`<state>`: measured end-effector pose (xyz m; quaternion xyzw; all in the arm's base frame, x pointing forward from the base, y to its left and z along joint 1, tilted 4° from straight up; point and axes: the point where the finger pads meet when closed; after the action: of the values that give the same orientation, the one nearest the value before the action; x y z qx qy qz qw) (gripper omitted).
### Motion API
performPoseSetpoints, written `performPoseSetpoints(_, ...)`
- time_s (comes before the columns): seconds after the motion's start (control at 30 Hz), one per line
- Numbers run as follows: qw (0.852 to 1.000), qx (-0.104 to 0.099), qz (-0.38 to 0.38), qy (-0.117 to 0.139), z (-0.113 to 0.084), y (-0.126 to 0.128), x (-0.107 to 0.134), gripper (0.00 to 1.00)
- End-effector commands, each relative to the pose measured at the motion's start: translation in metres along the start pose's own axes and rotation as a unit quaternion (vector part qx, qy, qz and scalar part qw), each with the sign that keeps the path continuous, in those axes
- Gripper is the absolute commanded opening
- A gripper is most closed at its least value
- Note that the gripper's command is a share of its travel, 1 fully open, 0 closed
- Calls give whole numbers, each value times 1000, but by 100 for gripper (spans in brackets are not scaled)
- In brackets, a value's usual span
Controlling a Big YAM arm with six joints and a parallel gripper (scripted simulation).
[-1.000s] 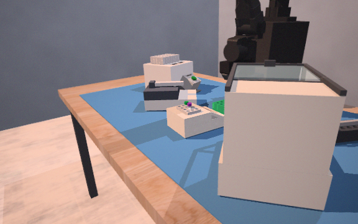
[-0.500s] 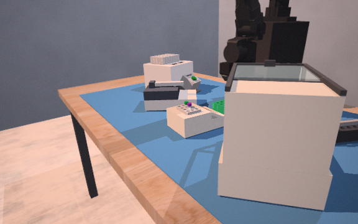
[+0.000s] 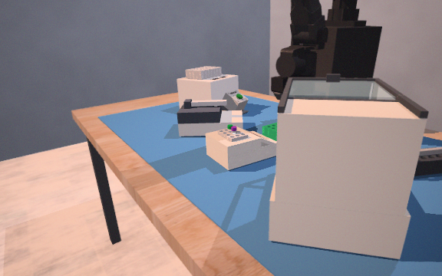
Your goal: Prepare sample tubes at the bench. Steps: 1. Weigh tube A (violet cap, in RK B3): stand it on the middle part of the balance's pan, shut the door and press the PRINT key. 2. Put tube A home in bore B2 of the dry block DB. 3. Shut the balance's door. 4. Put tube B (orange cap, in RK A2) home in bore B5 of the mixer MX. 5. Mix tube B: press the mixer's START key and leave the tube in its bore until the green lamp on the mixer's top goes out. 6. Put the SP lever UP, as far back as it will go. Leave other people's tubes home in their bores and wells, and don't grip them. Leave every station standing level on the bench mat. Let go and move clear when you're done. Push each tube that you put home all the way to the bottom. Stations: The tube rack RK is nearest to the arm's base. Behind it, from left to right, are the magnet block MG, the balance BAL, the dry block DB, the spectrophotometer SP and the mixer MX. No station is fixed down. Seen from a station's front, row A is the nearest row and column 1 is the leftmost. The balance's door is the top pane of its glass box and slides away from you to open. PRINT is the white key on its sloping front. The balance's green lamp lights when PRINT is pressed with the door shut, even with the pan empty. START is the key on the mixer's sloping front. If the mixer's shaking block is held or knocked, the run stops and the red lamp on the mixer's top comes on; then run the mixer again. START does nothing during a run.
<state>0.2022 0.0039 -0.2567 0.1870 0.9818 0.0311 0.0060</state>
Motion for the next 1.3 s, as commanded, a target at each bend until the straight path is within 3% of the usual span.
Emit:
performPoseSetpoints(0.0,1000,-5,0,-11,1,5,-7,36)
performPoseSetpoints(0.67,1000,-5,0,-11,1,5,-7,36)
performPoseSetpoints(0.7,1000,-5,0,-10,2,5,-6,9)
performPoseSetpoints(1.27,1000,-5,-1,-11,1,6,-6,9)
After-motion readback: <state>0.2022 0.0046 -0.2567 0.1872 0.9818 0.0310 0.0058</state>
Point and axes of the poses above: the point where the finger pads meet when closed, its own z axis out along the fingers, its own y axis across the jaws, x = y × z, and after that the axes turned 9 degrees about z, right-handed
